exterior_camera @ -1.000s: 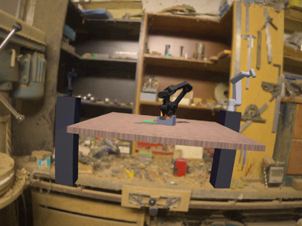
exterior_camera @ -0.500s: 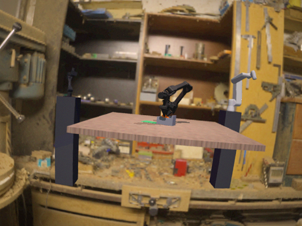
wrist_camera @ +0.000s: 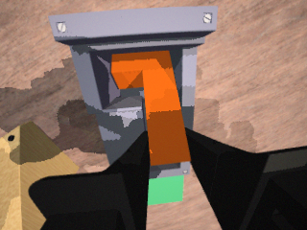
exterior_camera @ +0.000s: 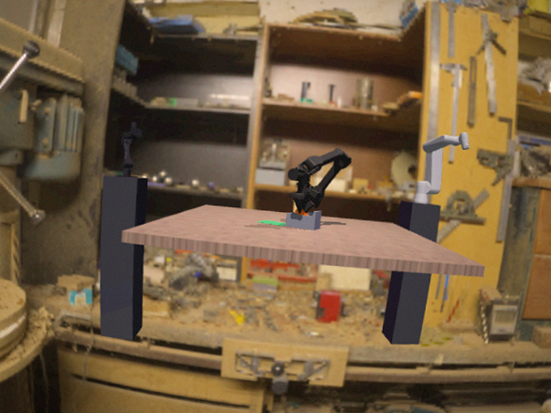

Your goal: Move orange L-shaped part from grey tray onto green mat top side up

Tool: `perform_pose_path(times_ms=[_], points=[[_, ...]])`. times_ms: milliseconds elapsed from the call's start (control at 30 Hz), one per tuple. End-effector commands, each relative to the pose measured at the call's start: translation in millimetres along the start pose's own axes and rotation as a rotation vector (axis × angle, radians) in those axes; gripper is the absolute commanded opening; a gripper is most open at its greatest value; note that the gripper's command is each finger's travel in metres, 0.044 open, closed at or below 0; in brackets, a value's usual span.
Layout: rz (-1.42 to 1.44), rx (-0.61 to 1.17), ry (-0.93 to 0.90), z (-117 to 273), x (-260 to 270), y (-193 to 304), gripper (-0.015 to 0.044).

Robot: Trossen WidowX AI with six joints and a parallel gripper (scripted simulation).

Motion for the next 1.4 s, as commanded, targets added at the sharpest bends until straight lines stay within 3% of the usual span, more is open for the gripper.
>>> perform_pose_path(times_ms=[0, 1367], points=[[0.003, 0.000, 0.002, 4.7, -0.2, 0.0, 0.0000], [-0.002, -0.001, 0.001, 67.7, -0.1, 0.6, 0.0000]])
Point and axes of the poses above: the point midway between the two fingers, 35 mm back from their tips, its own z axis back along the fingers, its own x axis across the jaws, y = z × x, the point moved 10 cm from there along z, back along the fingers, and after that the axes turned 13 degrees about -z, right-handed, at the moved point
